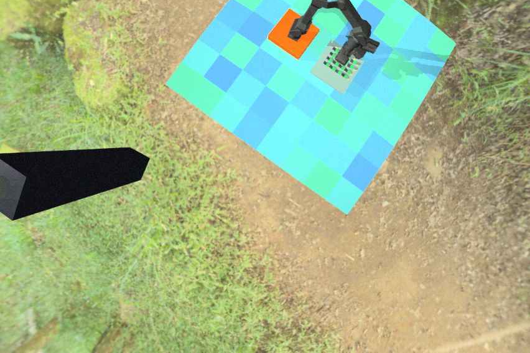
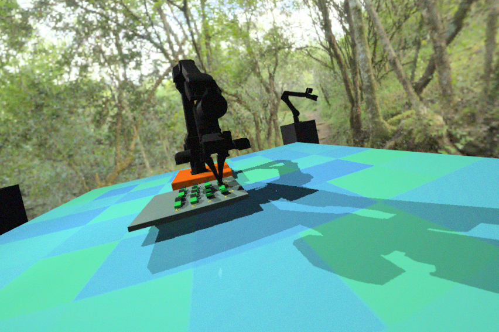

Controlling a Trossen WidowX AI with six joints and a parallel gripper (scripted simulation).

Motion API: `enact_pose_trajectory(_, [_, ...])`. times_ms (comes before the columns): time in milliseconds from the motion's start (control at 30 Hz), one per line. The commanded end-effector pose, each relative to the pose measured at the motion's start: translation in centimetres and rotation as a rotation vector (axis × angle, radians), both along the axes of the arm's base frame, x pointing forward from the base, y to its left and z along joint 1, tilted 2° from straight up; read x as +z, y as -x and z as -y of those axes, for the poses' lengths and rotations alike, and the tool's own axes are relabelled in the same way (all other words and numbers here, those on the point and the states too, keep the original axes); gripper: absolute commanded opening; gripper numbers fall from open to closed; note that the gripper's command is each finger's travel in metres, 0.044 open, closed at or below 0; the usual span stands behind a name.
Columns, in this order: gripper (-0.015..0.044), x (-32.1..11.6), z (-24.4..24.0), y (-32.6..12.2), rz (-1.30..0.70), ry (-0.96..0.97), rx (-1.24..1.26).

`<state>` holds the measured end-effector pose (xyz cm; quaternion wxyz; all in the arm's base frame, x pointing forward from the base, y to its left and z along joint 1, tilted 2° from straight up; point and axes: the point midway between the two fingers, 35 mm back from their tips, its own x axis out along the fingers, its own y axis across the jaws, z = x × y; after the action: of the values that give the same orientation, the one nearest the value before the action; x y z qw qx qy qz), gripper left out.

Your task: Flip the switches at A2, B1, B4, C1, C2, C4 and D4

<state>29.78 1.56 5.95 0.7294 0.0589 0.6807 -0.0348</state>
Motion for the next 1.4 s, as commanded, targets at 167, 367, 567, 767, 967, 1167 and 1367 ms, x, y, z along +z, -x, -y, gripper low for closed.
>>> enact_pose_trajectory(167, [0.0000,-0.5,0.0,0.2,-0.012,0.000,-0.005])
enact_pose_trajectory(367, [0.0000,0.1,0.0,0.0,-0.001,0.000,0.000])
enact_pose_trajectory(567, [0.0000,6.2,0.1,0.8,0.013,0.004,-0.006])
enact_pose_trajectory(767, [0.0000,6.2,1.8,1.0,0.013,0.005,-0.006])
enact_pose_trajectory(967, [0.0000,5.8,3.5,1.3,0.011,0.006,-0.006])
enact_pose_trajectory(1167, [0.0000,2.6,3.4,0.9,-0.013,0.003,-0.005])
enact_pose_trajectory(1367, [0.0000,2.6,3.4,0.9,-0.013,0.003,-0.005])
